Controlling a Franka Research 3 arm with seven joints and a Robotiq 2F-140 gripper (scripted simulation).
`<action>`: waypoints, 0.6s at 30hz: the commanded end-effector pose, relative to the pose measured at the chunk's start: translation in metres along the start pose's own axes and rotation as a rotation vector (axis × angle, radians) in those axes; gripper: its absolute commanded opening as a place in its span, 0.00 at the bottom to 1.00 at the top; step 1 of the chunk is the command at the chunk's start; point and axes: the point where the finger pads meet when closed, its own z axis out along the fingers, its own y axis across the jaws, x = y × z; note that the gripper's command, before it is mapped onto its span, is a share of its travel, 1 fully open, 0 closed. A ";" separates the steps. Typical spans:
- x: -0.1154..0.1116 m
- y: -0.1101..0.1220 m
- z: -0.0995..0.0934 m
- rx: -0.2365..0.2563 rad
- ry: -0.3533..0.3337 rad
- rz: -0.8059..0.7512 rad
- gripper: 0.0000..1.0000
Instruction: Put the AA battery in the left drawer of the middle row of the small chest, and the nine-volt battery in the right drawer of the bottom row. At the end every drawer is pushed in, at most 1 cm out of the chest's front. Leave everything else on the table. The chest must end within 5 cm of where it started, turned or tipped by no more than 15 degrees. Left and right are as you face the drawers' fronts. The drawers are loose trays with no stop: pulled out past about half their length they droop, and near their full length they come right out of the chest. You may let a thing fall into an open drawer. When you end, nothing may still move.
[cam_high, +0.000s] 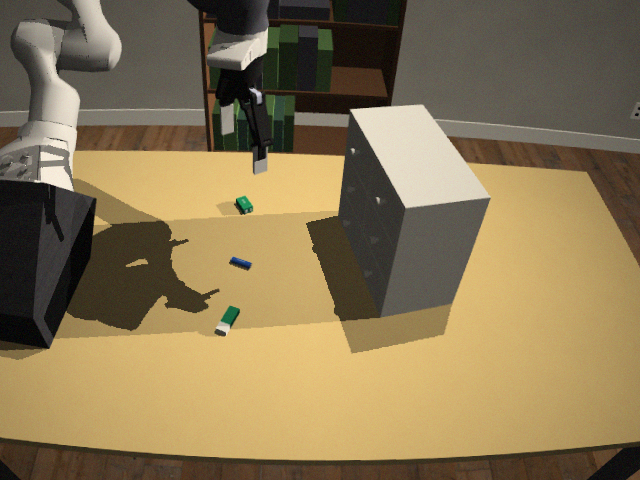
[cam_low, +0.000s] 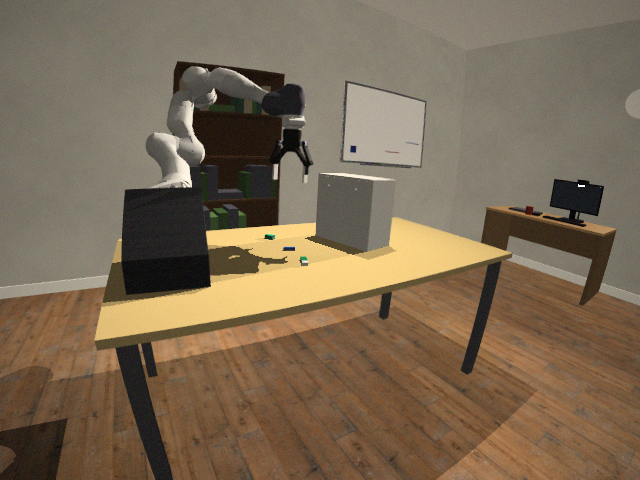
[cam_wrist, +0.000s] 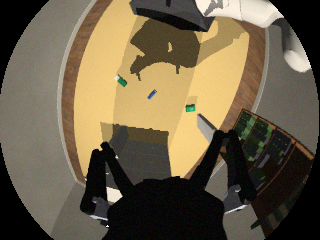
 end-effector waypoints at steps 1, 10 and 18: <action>-0.001 -0.002 0.002 0.009 -0.008 0.180 1.00; 0.000 -0.002 0.010 0.013 -0.008 0.303 1.00; -0.002 -0.003 0.013 0.017 -0.038 0.303 1.00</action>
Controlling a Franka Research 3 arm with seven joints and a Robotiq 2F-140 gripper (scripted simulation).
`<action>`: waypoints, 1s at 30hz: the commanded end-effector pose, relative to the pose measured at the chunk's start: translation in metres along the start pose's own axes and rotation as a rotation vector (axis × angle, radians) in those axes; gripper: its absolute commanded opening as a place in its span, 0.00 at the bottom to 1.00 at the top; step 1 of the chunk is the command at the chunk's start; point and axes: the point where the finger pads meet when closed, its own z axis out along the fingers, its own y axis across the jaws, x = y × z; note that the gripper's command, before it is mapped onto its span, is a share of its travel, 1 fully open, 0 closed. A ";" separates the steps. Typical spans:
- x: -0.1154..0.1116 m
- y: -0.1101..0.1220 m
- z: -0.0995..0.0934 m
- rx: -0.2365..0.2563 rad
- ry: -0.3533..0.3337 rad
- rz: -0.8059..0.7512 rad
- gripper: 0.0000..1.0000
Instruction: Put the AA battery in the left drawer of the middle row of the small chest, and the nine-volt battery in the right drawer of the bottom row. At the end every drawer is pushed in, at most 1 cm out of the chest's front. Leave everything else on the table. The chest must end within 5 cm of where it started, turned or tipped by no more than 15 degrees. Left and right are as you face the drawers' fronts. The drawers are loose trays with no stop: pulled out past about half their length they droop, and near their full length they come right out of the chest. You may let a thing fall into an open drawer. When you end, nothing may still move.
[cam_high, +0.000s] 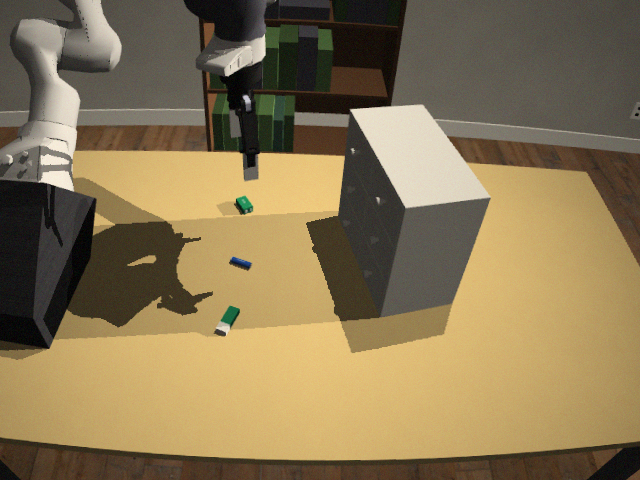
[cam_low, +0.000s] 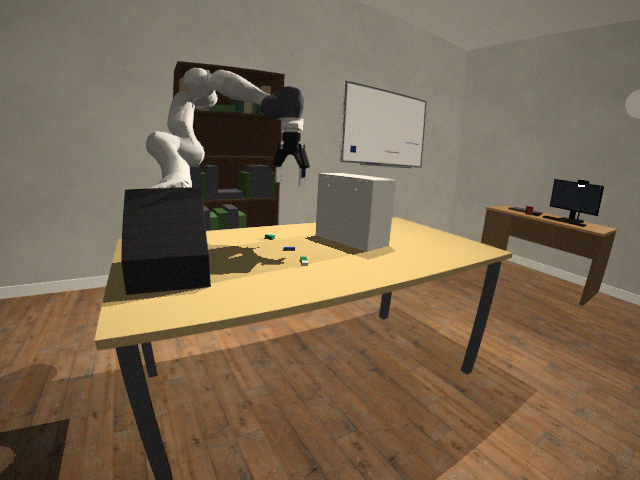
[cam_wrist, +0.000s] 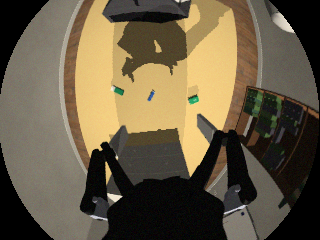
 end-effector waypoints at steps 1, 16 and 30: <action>-0.003 -0.001 0.002 0.005 -0.028 0.043 1.00; -0.025 -0.003 0.023 0.010 -0.291 0.042 1.00; -0.056 -0.004 0.055 0.018 -0.666 0.040 1.00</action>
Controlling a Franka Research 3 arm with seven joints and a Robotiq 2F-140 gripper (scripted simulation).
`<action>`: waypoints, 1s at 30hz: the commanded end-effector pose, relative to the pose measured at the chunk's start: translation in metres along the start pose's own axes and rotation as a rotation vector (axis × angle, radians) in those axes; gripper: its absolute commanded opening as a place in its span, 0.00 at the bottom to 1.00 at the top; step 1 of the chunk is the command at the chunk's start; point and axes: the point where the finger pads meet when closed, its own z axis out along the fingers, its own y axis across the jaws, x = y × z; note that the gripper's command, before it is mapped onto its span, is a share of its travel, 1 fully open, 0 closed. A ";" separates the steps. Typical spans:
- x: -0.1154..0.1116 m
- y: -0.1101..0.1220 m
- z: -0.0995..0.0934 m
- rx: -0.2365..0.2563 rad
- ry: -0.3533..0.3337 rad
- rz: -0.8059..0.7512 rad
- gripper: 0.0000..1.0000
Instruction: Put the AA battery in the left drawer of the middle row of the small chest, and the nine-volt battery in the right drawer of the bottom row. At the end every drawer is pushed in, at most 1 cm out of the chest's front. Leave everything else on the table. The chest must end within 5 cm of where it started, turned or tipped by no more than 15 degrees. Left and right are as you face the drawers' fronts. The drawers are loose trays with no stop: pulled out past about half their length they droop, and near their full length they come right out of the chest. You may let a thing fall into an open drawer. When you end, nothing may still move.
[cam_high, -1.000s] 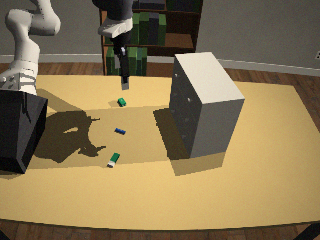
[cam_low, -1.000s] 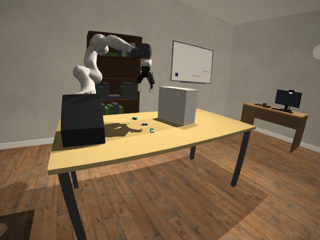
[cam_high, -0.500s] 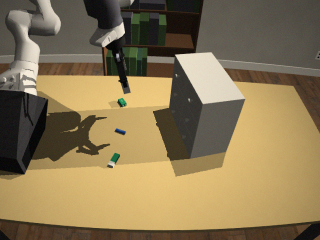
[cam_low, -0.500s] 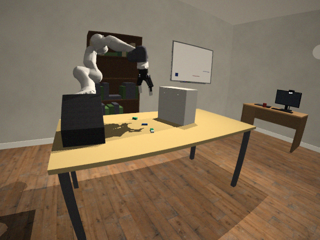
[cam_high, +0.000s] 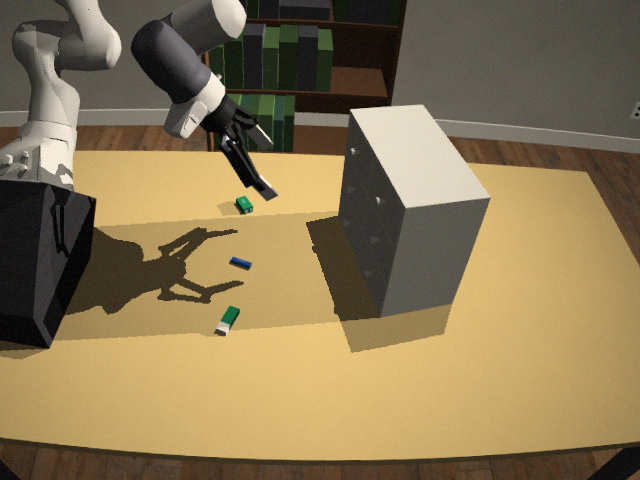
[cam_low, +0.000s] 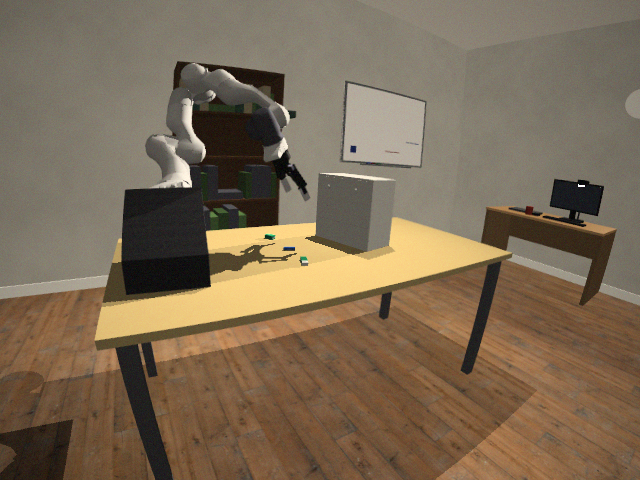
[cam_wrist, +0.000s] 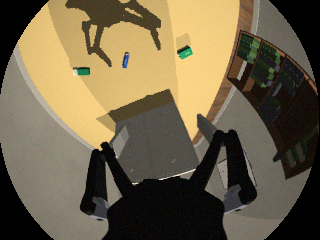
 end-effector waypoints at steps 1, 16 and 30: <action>-0.007 -0.009 0.008 0.028 -0.122 -0.174 1.00; -0.016 -0.009 0.046 -0.001 -0.448 -0.177 1.00; -0.020 -0.009 0.064 -0.016 -0.607 -0.178 1.00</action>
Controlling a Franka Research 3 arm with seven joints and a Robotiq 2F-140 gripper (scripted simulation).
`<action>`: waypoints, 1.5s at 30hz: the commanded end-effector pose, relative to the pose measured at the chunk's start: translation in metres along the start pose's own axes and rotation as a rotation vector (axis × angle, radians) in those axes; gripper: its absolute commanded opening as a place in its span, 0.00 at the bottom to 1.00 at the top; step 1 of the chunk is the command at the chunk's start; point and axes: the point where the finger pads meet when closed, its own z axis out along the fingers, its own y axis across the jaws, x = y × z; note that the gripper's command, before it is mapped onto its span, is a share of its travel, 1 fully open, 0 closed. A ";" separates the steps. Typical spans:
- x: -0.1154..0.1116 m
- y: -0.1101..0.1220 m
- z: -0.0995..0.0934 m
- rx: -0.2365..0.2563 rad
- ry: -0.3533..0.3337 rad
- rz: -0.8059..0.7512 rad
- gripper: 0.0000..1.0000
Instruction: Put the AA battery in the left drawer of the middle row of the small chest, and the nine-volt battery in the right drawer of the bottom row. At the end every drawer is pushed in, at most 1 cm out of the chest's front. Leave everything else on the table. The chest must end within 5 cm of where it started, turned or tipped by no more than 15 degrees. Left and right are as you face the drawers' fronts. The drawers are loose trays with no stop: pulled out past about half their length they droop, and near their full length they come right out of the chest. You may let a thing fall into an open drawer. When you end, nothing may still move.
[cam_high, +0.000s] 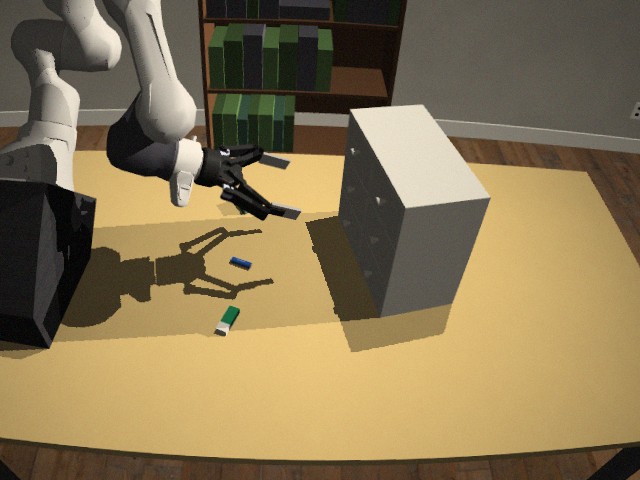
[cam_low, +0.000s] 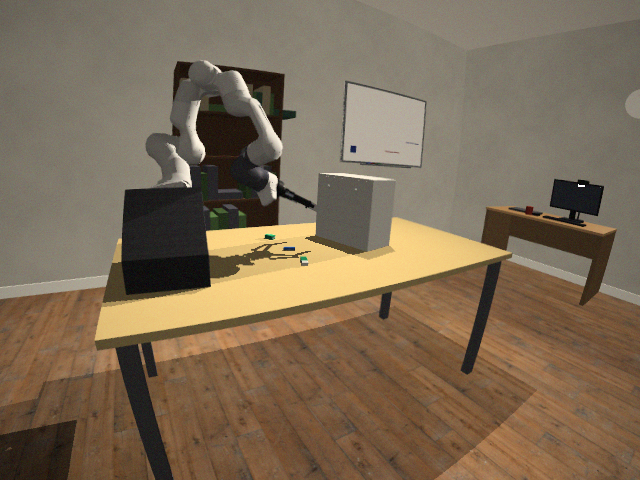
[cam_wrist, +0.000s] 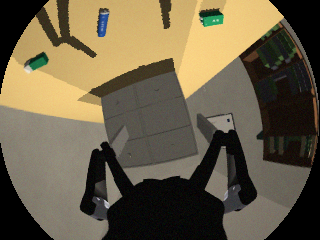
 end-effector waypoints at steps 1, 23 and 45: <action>-0.006 0.003 0.006 -0.015 -0.053 -0.125 1.00; -0.005 0.003 0.009 -0.016 -0.076 -0.125 0.20; -0.006 0.003 0.018 -0.016 -0.076 -0.125 0.20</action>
